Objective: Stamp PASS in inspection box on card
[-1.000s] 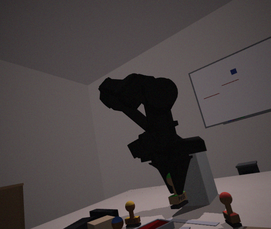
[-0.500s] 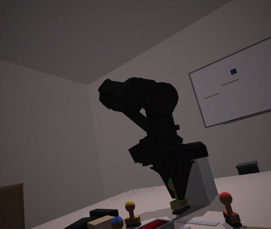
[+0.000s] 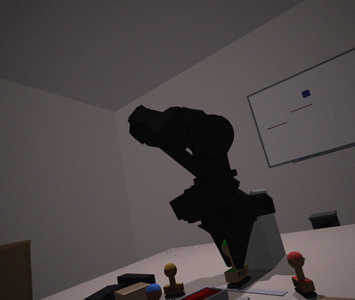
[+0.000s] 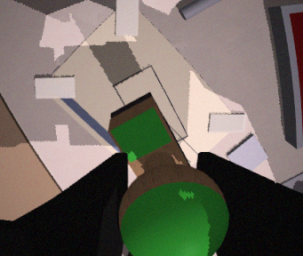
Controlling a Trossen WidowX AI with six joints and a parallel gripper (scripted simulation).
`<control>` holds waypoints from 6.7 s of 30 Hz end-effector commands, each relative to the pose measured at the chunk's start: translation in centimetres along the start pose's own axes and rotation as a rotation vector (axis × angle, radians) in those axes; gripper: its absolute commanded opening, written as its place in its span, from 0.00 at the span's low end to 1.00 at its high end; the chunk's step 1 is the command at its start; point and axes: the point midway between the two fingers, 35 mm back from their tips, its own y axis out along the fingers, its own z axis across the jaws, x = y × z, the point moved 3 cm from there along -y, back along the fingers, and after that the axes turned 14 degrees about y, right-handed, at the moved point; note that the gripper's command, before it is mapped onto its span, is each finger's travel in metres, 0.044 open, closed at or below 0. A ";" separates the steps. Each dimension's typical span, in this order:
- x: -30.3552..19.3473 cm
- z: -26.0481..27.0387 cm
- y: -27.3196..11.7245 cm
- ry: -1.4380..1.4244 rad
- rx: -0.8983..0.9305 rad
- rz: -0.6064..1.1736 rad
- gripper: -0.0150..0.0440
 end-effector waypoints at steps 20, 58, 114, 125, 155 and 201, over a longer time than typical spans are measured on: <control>0.0 -0.1 1.7 -0.001 -0.005 -0.005 0.25; -0.1 -0.2 4.2 0.003 -0.008 -0.011 0.25; -0.1 -0.2 5.1 0.004 -0.007 -0.012 0.25; -0.1 -0.2 5.1 0.004 -0.007 -0.012 0.25; -0.1 -0.2 5.2 0.004 -0.007 -0.012 0.25; 0.0 -0.1 2.9 0.004 -0.005 -0.011 0.25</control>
